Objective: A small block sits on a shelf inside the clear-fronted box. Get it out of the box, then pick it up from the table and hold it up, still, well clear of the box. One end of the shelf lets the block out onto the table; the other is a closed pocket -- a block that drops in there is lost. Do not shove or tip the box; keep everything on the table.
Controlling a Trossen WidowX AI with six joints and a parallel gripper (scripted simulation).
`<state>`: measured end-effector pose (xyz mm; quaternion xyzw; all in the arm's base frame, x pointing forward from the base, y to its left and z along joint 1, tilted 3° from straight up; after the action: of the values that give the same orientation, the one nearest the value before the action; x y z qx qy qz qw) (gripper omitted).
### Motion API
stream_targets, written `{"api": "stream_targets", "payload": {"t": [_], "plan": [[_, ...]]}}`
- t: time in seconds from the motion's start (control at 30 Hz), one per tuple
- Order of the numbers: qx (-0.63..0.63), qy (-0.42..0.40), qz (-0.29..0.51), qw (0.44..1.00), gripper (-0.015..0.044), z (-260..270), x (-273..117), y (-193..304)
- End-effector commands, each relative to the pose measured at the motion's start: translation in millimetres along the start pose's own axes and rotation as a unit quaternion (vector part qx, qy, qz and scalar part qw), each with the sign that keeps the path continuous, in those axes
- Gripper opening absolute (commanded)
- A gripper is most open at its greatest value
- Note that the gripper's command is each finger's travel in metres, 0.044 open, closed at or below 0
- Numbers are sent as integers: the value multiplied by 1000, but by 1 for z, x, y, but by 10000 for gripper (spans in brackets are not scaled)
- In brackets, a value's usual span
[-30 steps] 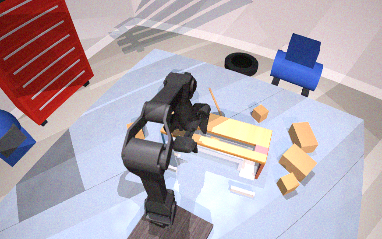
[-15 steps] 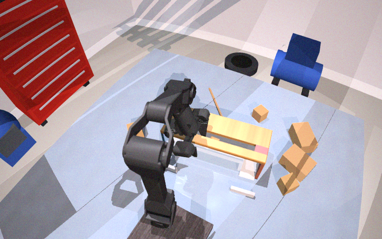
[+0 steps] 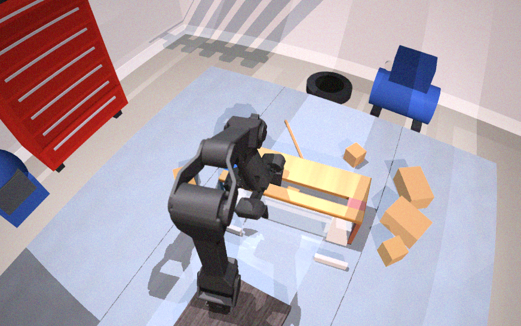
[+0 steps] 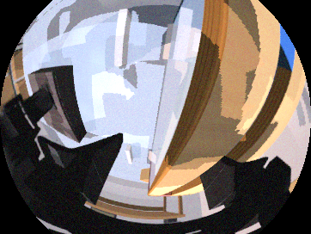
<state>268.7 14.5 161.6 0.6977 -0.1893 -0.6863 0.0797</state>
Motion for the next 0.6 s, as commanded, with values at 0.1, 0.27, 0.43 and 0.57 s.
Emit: {"api": "stream_targets", "payload": {"t": [0.1, 0.27, 0.43, 0.57], "plan": [[0, 0, 0, 1000, 400, -1, 3, 8], [0, 0, 1, 1000, 400, -2, 7, 20], [0, 0, 2, 1000, 400, -3, 11, 31], [0, 0, 2, 1000, 400, -4, 14, 40]]}}
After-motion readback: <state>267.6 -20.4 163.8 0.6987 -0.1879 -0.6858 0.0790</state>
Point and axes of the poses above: the point midway between the two fingers, 35 mm back from their tips, its own x axis out along the fingers, its own z axis across the jaws, y = z × x, the point moved 10 cm from there along -x, back along the fingers, and after that the axes turned 6 degrees about x, right-handed, at the moved point
